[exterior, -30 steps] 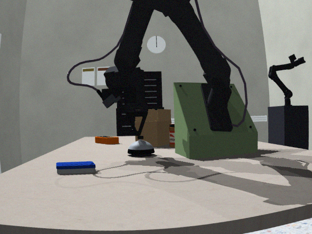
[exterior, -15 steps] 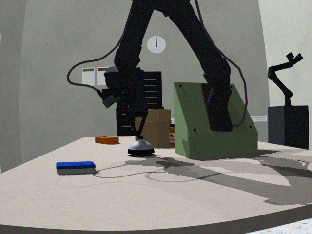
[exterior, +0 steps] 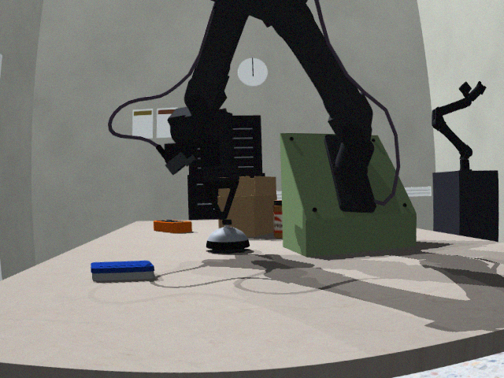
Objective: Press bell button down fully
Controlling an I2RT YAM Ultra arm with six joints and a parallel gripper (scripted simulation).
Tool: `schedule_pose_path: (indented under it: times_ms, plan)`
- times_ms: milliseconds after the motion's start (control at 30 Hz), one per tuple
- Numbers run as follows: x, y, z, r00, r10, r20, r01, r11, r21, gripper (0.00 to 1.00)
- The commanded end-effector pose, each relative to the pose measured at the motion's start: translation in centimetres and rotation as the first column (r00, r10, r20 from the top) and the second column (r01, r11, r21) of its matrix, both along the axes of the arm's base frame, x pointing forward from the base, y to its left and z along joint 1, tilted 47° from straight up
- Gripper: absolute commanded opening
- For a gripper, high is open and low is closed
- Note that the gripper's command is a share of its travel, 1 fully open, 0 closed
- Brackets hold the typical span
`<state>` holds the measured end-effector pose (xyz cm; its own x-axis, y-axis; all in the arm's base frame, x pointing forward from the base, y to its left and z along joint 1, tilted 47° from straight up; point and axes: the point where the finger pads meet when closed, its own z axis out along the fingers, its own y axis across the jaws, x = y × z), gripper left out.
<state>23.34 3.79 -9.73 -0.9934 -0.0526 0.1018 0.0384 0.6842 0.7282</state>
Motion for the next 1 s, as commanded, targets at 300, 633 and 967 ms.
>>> schedule_pose_path:
  times_ms: [300,633,967]
  plan:
    - [1.7,-1.9,1.1,0.998,-0.015,0.063,0.016,1.000,-0.020,0.00]
    - [1.7,-3.5,2.6,0.998,-0.014,0.062,0.016,1.000,-0.022,0.00]
    - [1.8,-5.4,4.4,0.998,-0.014,0.061,0.015,1.000,-0.023,0.00]
